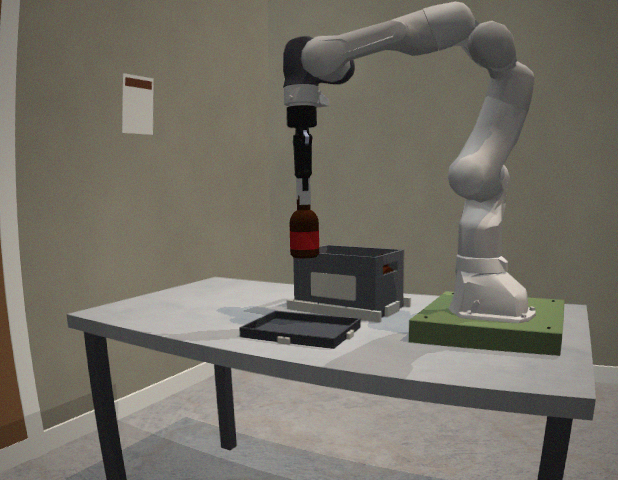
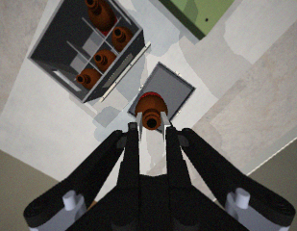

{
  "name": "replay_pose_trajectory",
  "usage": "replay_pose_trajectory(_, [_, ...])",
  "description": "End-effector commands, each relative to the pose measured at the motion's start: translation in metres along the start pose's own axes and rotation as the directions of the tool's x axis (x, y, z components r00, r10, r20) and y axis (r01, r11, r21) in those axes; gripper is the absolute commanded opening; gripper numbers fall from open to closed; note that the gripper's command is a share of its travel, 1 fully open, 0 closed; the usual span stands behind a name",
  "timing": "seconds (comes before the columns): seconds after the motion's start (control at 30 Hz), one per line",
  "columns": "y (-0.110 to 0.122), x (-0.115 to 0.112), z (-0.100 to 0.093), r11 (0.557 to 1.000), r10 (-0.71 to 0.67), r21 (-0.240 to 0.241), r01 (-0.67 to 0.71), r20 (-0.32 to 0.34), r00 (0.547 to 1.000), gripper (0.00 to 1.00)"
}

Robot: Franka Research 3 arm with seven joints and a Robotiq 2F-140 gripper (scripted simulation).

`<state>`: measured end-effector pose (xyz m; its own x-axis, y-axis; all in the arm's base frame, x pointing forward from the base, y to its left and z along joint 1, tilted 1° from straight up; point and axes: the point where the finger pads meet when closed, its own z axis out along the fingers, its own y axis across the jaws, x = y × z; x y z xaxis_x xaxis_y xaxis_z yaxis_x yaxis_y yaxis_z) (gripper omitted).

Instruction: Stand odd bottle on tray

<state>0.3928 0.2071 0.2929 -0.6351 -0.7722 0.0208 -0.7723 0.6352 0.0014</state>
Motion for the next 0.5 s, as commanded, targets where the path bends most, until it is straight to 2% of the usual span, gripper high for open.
replay_pose_trajectory(0.0, [0.007,-0.004,-0.003,1.0,0.02,0.0,-0.02,0.005,1.0,0.1])
replay_pose_trajectory(0.47, [0.02,-0.011,-0.003,1.0,0.02,0.0,-0.02,0.005,1.0,0.1])
